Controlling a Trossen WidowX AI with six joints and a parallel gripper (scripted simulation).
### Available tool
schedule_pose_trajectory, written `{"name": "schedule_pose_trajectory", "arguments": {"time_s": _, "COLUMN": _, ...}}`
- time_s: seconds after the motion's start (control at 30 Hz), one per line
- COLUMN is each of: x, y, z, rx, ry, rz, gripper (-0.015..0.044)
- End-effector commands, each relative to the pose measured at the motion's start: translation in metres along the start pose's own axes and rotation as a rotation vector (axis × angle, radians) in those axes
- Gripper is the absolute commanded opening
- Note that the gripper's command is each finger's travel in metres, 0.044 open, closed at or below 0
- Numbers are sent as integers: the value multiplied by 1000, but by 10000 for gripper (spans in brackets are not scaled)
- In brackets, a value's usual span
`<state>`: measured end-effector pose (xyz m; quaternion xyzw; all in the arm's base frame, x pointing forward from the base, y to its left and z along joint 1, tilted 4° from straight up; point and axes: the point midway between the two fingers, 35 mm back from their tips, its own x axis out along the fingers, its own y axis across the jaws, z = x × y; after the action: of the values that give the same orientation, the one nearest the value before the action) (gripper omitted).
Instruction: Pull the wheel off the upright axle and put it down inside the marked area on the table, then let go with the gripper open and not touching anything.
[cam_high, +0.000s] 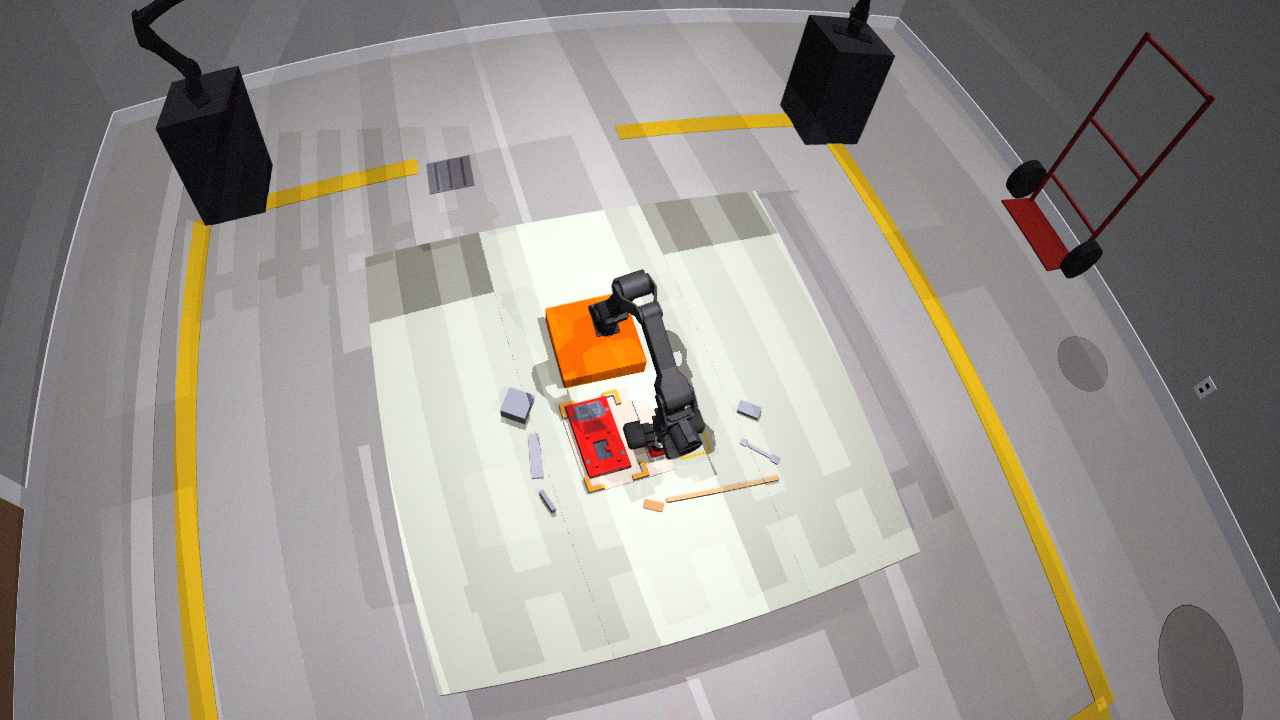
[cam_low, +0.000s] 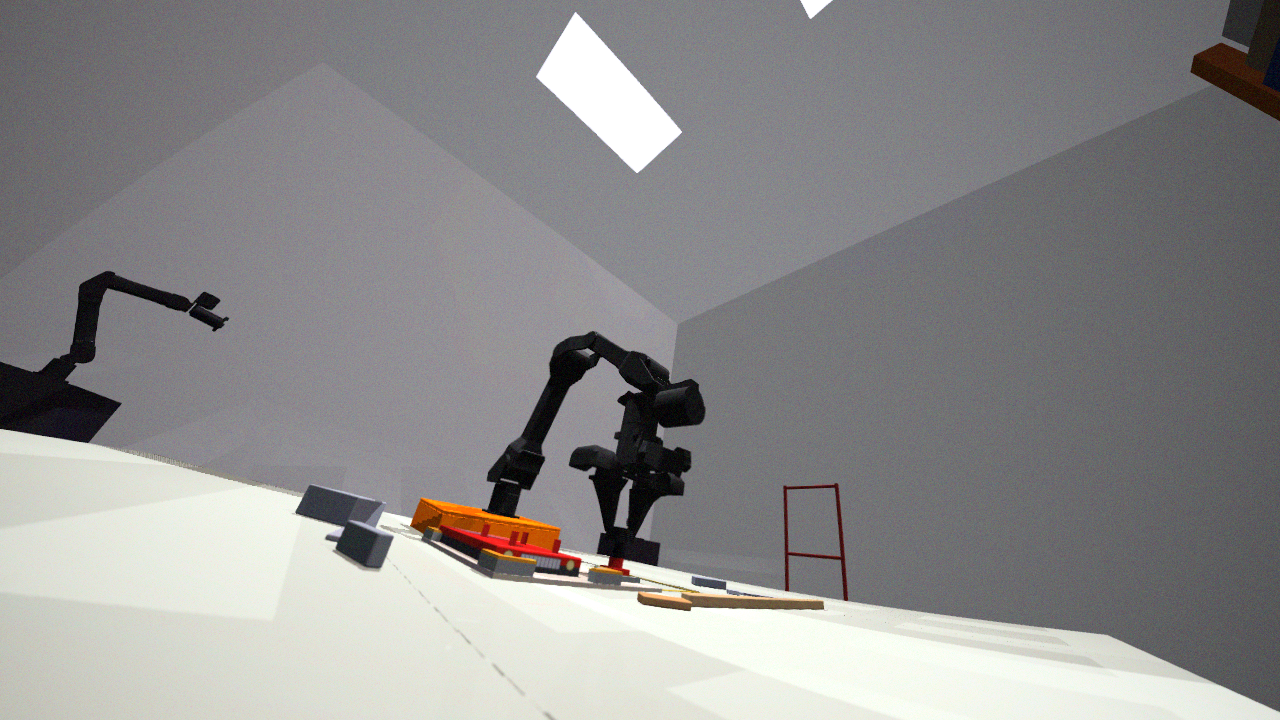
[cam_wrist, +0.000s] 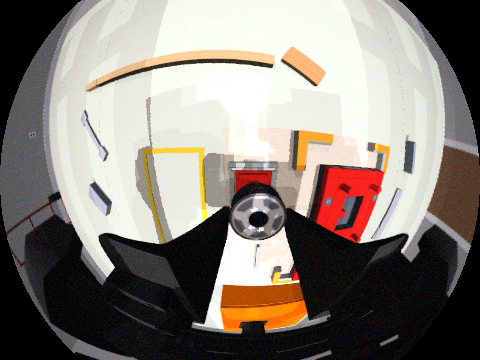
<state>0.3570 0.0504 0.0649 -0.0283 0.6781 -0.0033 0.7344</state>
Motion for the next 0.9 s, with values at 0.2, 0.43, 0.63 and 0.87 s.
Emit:
{"name": "schedule_pose_trajectory", "arguments": {"time_s": 0.2, "x": -7, "y": 0, "z": 0, "rx": 2, "ry": -7, "rz": 0, "gripper": 0}}
{"name": "schedule_pose_trajectory", "arguments": {"time_s": 0.43, "x": -10, "y": 0, "z": 0, "rx": 2, "ry": -7, "rz": 0, "gripper": 0}}
{"name": "schedule_pose_trajectory", "arguments": {"time_s": 0.63, "x": -11, "y": 0, "z": 0, "rx": 2, "ry": -7, "rz": 0, "gripper": 0}}
{"name": "schedule_pose_trajectory", "arguments": {"time_s": 0.87, "x": -14, "y": 0, "z": 0, "rx": 1, "ry": -7, "rz": 0, "gripper": 0}}
